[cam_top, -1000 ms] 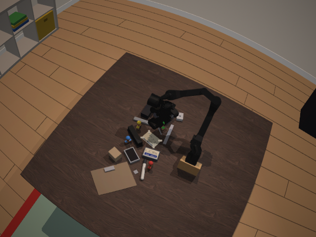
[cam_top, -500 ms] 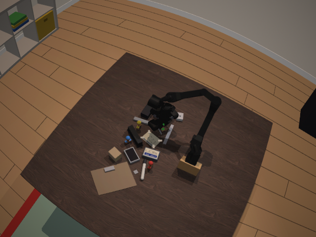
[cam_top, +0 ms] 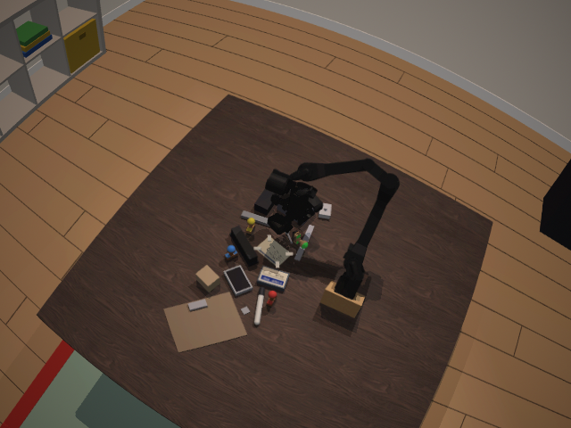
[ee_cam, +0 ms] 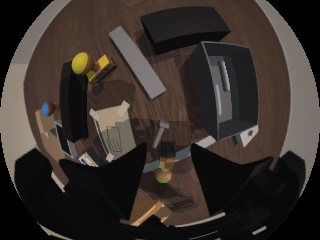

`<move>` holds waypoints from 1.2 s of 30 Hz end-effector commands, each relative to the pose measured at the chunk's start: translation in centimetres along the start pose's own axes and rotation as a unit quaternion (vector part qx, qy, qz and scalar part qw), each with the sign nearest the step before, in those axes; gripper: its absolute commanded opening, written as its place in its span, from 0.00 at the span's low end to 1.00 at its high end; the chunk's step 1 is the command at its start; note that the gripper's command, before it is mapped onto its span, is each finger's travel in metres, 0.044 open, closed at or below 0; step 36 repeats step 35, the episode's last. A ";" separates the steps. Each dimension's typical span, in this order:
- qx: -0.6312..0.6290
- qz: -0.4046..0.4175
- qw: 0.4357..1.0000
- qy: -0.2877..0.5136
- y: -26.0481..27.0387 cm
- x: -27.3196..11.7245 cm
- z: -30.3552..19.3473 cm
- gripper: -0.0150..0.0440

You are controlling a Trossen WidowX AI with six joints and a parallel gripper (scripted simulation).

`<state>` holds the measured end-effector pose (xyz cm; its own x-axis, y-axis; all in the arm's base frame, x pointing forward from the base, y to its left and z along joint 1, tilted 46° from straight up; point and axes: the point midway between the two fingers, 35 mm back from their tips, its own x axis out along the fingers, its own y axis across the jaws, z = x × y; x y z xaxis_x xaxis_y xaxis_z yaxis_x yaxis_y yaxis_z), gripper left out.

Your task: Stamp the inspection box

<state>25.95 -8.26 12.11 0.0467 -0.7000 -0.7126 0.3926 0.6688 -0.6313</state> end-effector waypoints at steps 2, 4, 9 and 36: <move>-0.001 0.008 1.000 -0.009 0.5 -6.4 0.3 0.68; -0.003 0.005 1.000 -0.011 0.3 -9.1 0.0 0.68; -0.003 0.004 1.000 -0.012 0.1 -10.0 -0.1 0.68; -0.006 0.003 1.000 -0.014 0.1 -10.0 -0.1 0.68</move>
